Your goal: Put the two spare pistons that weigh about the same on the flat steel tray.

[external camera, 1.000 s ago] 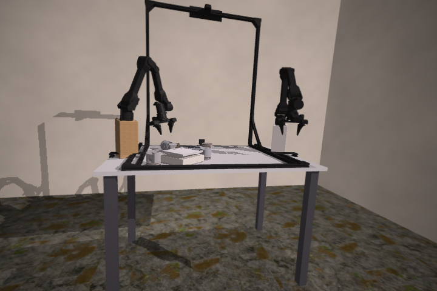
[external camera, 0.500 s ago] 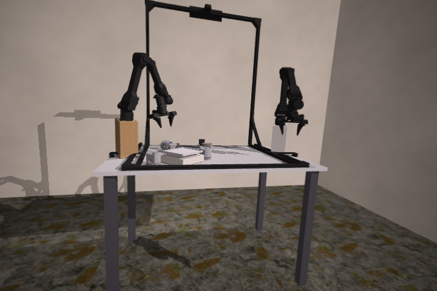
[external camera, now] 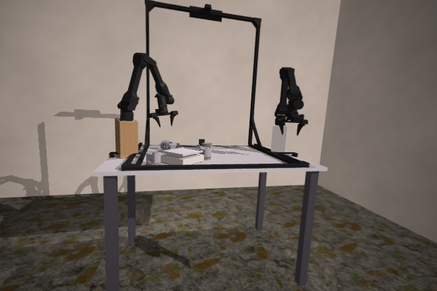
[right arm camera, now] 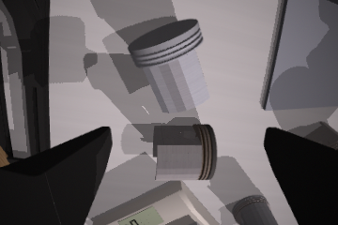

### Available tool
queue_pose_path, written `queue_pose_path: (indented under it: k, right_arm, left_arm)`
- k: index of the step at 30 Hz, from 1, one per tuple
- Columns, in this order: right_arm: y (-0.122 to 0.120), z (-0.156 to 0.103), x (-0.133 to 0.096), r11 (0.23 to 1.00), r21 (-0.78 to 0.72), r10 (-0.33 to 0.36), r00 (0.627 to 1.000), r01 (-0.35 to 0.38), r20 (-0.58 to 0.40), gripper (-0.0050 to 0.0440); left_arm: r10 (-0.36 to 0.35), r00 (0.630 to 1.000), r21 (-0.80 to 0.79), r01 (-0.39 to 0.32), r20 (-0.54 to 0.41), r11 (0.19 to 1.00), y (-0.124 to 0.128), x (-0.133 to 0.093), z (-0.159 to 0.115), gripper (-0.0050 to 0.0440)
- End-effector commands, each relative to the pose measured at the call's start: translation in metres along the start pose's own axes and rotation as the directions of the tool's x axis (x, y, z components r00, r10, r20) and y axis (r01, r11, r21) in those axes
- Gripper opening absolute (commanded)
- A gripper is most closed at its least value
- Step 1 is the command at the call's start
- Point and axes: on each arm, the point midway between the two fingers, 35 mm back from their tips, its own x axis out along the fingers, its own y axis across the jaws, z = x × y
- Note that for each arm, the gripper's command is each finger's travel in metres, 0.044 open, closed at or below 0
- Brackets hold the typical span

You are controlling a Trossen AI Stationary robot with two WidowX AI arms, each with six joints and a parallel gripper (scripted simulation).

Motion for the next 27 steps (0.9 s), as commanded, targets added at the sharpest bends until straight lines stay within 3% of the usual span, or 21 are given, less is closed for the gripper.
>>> queue_pose_path:
  k: [1, 20, 27]
  right_arm:
    - [-0.0005, 0.0004, 0.001, 0.994, 0.106, 0.023, 1.0, -0.024, 0.006, 0.0378]
    - [-0.0005, 0.0004, 0.001, 0.874, 0.477, 0.083, 0.995, -0.095, 0.046, 0.0378]
    - [-0.0005, 0.0004, 0.001, 0.768, 0.627, 0.105, 0.992, -0.127, 0.072, 0.0378]
  left_arm:
    - [-0.002, 1.0, 0.002, 0.002, 0.0, 1.0, -0.0003, -0.0001, 0.0, 0.044]
    - [-0.002, 1.0, 0.002, 0.002, 0.0, 1.0, -0.0003, -0.0001, 0.0, 0.044]
    - [-0.002, 1.0, 0.002, 0.002, 0.0, 1.0, -0.0003, -0.0001, 0.0, 0.044]
